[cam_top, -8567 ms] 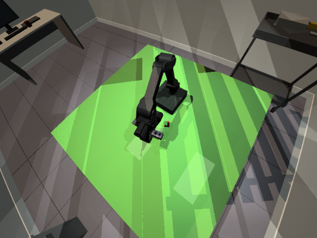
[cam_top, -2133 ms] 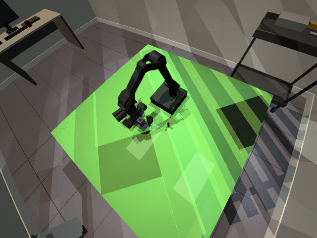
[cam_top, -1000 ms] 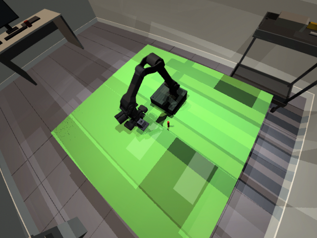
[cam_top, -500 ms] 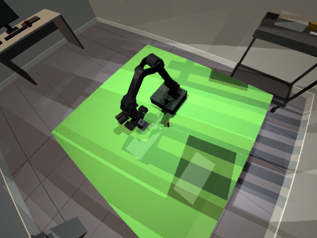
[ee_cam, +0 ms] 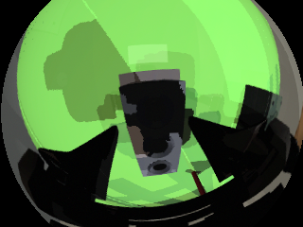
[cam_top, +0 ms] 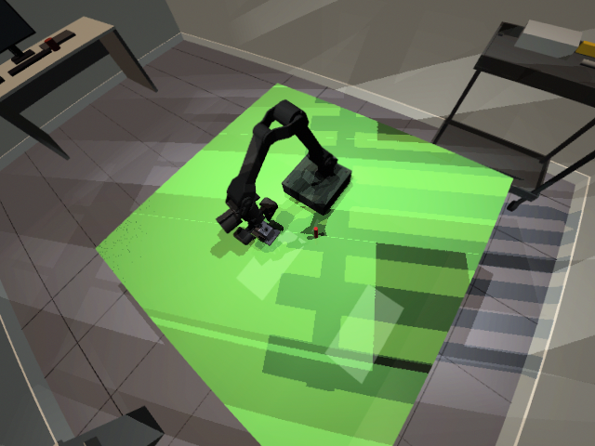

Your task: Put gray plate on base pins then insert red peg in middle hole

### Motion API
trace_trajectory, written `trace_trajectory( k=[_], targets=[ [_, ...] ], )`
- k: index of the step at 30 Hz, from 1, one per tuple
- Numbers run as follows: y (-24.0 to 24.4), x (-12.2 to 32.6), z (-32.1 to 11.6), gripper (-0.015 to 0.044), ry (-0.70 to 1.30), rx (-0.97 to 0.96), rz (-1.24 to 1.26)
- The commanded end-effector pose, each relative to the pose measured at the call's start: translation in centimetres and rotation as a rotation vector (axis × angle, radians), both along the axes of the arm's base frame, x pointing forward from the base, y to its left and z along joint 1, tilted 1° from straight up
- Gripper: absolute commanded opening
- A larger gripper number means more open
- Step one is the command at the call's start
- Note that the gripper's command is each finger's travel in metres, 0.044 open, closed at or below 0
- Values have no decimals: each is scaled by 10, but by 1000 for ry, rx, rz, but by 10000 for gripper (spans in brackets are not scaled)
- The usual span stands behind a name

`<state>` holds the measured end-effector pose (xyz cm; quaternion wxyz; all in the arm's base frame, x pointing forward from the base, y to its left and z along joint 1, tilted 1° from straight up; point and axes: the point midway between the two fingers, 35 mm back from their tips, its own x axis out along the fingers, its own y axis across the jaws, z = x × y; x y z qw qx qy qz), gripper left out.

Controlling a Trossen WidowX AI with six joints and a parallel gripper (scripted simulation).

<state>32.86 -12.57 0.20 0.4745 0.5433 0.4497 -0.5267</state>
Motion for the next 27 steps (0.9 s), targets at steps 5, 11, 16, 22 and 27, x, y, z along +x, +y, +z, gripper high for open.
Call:
trace_trajectory(
  k=[5, 11, 16, 22, 27],
  targets=[
    [-1, 3, 24, 440, -1, 0, 1],
    [0, -4, 115, 440, 1, 4, 2],
    [0, -3, 118, 440, 1, 4, 2],
    [60, -8, 119, 440, 2, 4, 113],
    [138, -34, 118, 440, 5, 4, 275]
  ],
)
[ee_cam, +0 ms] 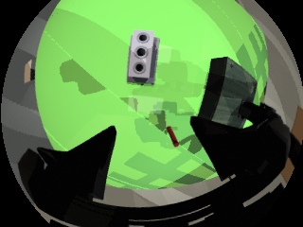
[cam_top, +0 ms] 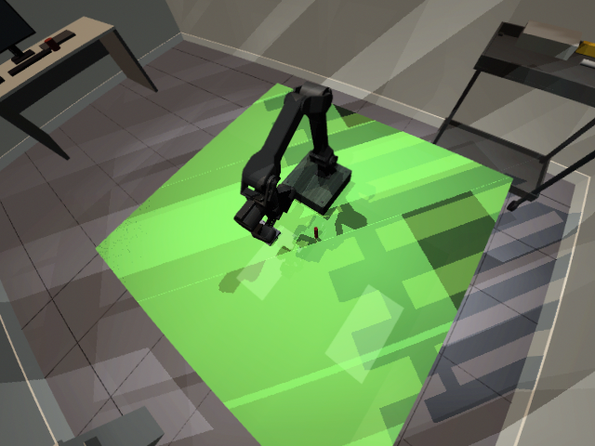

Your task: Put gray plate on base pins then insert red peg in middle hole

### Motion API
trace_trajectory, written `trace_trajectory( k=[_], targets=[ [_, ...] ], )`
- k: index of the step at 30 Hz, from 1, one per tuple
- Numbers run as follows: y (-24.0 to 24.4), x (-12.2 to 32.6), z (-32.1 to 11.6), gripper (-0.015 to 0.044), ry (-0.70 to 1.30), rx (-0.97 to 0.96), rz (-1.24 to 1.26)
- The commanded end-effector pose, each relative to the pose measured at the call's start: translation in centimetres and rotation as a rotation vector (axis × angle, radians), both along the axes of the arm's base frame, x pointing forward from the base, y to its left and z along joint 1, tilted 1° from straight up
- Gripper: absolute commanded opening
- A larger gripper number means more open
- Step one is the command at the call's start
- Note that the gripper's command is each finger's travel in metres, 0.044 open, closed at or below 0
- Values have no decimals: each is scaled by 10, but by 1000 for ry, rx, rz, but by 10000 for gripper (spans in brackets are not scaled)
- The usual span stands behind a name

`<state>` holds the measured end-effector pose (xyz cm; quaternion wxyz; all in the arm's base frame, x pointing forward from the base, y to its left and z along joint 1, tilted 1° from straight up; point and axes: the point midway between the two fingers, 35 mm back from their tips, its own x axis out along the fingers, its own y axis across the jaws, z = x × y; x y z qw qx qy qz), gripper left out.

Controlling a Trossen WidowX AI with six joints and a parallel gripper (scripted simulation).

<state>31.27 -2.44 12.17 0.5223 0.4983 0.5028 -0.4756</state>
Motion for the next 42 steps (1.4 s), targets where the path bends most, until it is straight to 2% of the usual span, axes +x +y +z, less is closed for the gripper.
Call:
trace_trajectory(
  k=[1, 5, 7, 11, 14, 21, 42],
  targets=[
    [50, -25, -2, 440, 5, -4, 110],
    [96, -57, -6, 440, 6, -4, 233],
    [103, -63, -6, 440, 6, -4, 254],
    [103, -63, -9, 440, 6, -4, 254],
    [103, -60, -34, 440, 6, -4, 254],
    [104, -58, -50, 440, 6, -4, 254],
    [104, -55, -80, 440, 6, -4, 254]
  ],
)
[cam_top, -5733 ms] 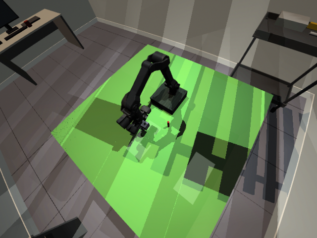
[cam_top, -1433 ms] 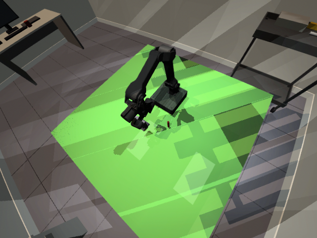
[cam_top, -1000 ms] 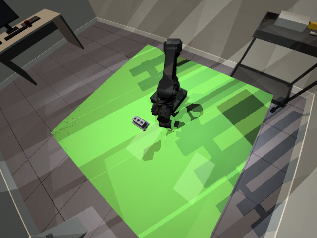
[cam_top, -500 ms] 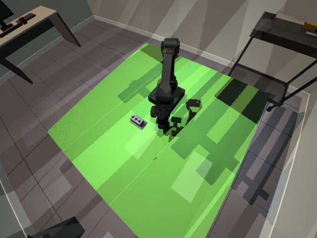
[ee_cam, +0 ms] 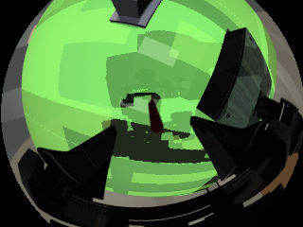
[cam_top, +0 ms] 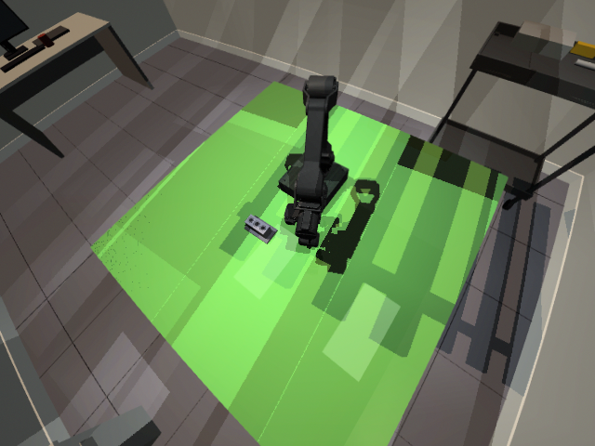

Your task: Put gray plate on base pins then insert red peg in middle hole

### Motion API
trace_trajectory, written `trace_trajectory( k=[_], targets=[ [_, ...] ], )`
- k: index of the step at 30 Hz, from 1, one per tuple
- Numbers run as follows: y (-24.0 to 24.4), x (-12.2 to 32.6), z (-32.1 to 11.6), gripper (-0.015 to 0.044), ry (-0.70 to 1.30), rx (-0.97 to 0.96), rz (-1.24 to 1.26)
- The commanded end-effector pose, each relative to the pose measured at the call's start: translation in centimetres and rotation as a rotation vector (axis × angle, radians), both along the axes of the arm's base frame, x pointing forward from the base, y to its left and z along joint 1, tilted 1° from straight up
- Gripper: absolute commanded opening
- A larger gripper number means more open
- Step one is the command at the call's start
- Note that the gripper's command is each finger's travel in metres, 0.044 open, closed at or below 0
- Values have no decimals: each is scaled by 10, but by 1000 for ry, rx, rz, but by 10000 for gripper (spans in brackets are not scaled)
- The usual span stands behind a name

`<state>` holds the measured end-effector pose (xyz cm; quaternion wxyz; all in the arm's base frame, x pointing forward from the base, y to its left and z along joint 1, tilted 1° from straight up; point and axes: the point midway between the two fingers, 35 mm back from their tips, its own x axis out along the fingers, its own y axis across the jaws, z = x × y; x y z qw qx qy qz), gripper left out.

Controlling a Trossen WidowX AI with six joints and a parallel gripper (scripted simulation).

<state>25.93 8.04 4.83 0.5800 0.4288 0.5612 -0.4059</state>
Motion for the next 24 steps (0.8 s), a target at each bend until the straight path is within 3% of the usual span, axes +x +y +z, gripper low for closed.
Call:
trace_trajectory(
  k=[1, 18, 24],
  targets=[
    [0, -2, -8, 440, 6, -1, -3],
    [-1, -2, -33, 440, 6, -1, -3],
    [-1, -2, -33, 282, 6, -1, -3]
  ],
)
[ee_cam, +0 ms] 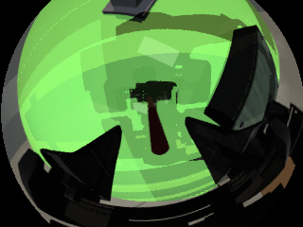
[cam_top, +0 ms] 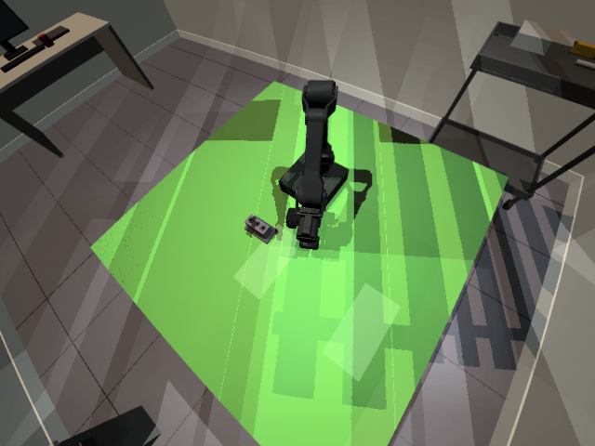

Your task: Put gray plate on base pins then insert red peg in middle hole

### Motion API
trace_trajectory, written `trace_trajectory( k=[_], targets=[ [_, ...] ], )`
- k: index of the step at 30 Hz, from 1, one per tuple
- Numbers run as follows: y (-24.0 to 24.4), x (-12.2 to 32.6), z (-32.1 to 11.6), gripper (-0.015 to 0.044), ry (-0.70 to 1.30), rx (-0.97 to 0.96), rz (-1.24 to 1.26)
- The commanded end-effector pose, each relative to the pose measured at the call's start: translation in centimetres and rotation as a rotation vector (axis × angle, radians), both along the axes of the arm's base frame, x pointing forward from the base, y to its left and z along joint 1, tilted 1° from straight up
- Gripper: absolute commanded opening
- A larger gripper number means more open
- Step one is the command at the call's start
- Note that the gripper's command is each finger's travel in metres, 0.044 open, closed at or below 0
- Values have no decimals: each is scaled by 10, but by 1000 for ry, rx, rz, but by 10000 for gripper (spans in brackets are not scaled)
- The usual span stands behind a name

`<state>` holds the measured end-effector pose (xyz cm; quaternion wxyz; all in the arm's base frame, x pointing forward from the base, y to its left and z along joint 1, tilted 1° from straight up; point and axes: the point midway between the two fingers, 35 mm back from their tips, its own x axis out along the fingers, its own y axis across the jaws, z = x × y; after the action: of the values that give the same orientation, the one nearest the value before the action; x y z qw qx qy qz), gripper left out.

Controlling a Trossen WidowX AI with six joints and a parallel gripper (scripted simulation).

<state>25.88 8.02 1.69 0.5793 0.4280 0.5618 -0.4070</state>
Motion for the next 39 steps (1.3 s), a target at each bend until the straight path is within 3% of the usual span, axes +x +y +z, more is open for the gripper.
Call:
trace_trajectory(
  k=[1, 9, 16, 39],
  targets=[
    [0, -1, -2, 256, 3, 0, -2],
    [0, -1, -2, 46, 3, 0, -2],
    [0, -1, -2, 0, 3, 0, -2],
    [1, 2, 54, 0, 3, 1, -2]
  ],
)
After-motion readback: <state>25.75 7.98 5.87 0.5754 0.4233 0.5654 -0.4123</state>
